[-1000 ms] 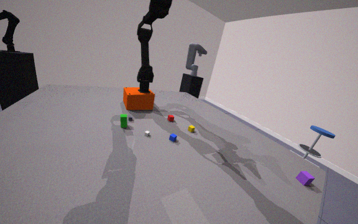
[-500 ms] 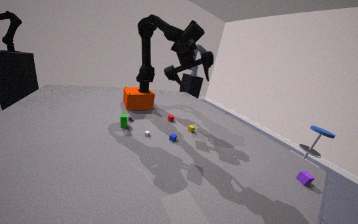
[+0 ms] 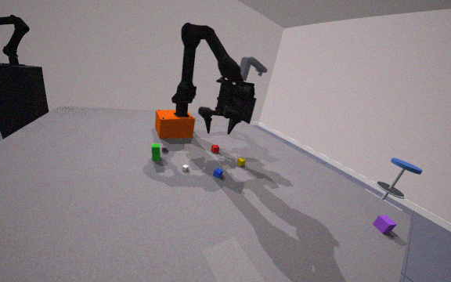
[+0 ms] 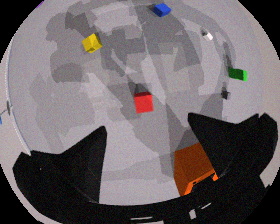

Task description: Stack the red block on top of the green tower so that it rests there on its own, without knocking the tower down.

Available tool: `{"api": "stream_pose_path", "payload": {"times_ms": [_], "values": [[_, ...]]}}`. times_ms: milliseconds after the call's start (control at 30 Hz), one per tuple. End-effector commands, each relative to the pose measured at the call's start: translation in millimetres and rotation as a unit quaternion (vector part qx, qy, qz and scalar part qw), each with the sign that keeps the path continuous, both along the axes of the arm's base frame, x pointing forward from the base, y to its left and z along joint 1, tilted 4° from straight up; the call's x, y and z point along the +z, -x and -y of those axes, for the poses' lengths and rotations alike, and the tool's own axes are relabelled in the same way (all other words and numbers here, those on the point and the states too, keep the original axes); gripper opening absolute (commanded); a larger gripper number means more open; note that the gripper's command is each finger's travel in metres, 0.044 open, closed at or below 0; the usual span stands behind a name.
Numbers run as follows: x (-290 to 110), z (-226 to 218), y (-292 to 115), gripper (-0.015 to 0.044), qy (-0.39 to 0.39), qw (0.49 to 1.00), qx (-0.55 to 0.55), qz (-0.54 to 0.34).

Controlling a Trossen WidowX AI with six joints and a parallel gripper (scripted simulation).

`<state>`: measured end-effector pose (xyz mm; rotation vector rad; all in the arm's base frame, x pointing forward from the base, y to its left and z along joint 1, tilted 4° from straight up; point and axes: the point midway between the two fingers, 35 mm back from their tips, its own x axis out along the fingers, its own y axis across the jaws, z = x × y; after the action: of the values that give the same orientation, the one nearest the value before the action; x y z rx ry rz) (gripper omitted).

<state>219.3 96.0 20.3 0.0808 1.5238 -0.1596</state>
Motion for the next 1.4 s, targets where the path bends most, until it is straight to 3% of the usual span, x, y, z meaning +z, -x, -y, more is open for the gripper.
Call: {"api": "stream_pose_path", "payload": {"times_ms": [0, 267, 1367], "values": [[-1.6, 1.0, 0.2, 0.0440, 0.000, 1.000, 0.005, -0.006], [-40.4, 4.0, -1.2, 0.0440, 0.000, 1.000, 0.005, -0.006], [-74.6, 7.0, -2.4, 0.0440, 0.001, 1.000, 0.005, -0.006]]}}
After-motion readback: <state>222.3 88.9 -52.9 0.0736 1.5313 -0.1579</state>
